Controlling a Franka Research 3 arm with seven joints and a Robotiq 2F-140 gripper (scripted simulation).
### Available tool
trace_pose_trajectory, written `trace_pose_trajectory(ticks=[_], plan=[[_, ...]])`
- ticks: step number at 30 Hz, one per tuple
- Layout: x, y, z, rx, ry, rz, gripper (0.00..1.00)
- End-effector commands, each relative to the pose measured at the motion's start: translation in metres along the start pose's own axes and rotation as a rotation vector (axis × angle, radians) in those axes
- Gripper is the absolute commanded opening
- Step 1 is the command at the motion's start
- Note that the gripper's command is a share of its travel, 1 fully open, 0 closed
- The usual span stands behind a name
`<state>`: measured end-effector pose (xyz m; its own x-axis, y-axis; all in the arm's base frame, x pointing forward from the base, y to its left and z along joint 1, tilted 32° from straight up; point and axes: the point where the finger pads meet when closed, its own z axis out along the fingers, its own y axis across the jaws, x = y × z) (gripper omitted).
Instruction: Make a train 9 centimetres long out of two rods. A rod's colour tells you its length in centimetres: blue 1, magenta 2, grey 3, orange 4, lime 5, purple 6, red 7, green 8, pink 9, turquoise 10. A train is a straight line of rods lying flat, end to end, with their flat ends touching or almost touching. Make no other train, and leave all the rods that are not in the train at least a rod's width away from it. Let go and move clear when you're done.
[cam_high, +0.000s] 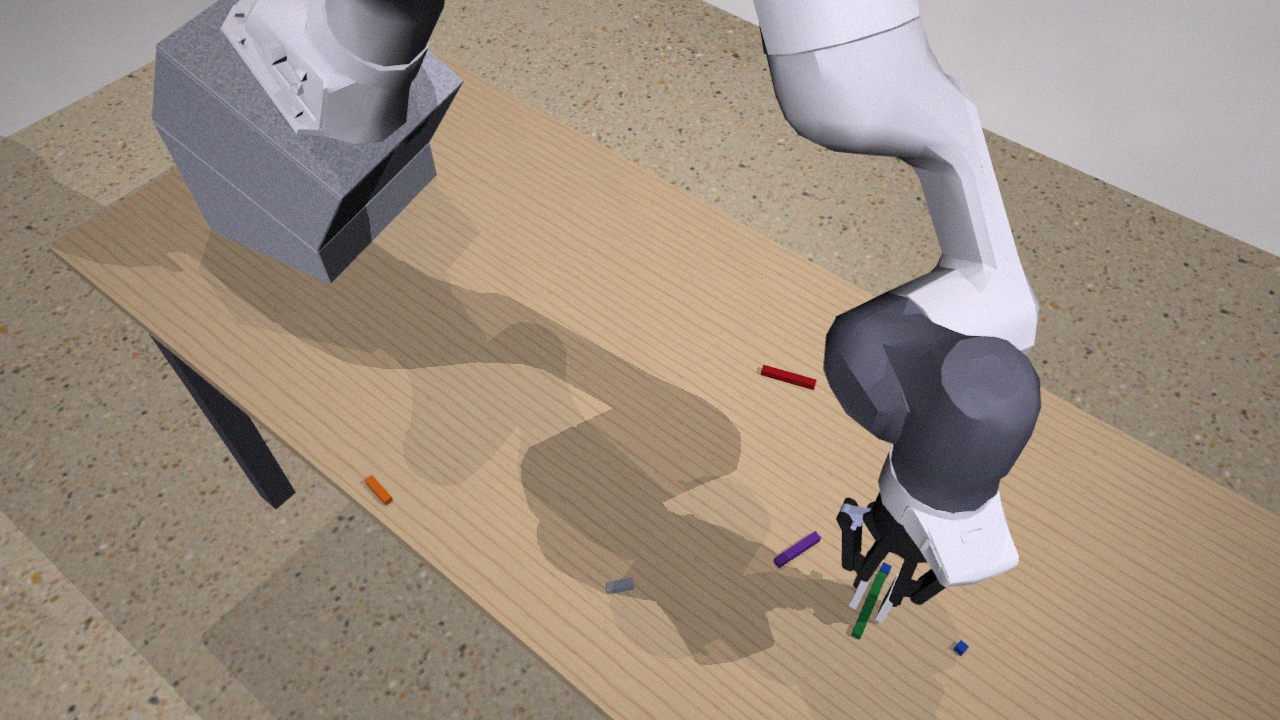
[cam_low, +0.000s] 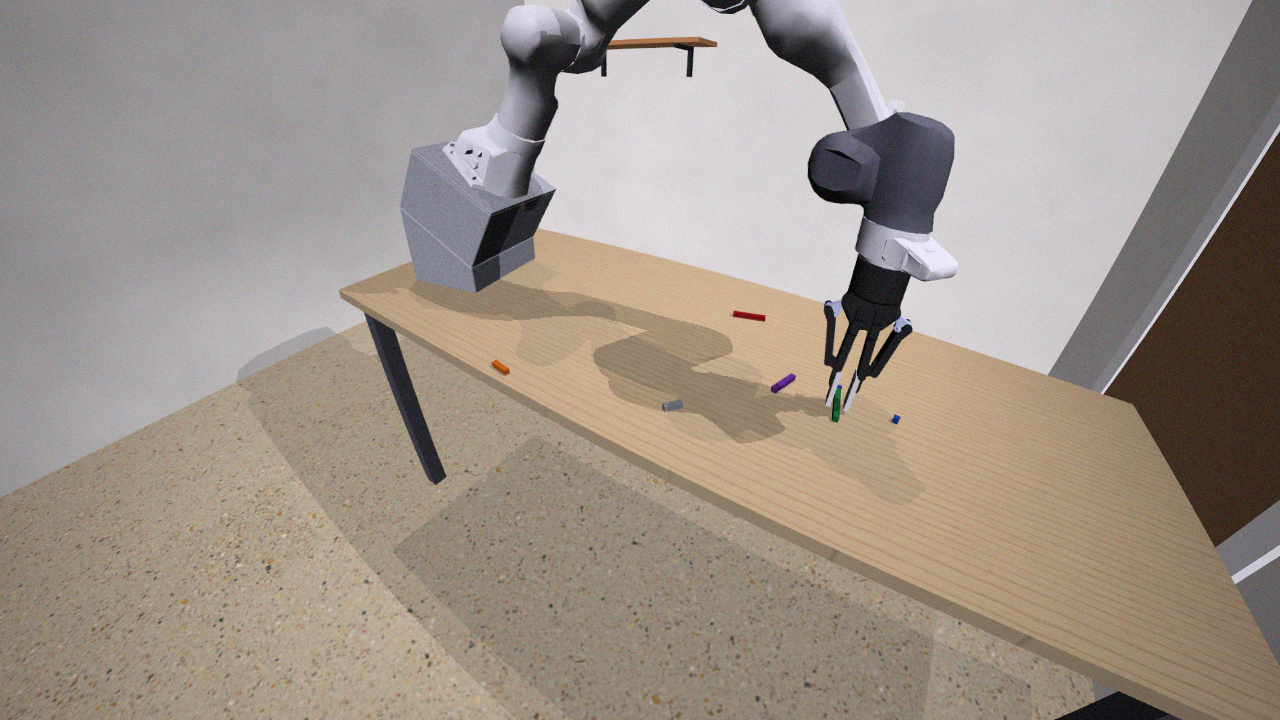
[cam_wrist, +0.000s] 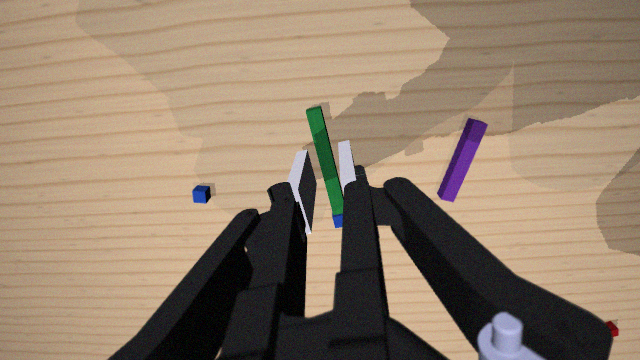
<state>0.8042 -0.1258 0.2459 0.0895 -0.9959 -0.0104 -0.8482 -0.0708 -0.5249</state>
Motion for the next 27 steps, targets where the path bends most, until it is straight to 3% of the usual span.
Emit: trace_pose_trajectory(ticks=[1, 17, 26, 27], plan=[[0.002, -0.001, -0.011, 0.002, 0.002, -0.004, 0.23], [0.001, -0.001, -0.078, 0.002, 0.002, -0.004, 0.23], [0.001, -0.001, -0.087, 0.002, 0.002, -0.004, 0.23], [0.001, -0.001, -0.087, 0.002, 0.002, -0.004, 1.00]])
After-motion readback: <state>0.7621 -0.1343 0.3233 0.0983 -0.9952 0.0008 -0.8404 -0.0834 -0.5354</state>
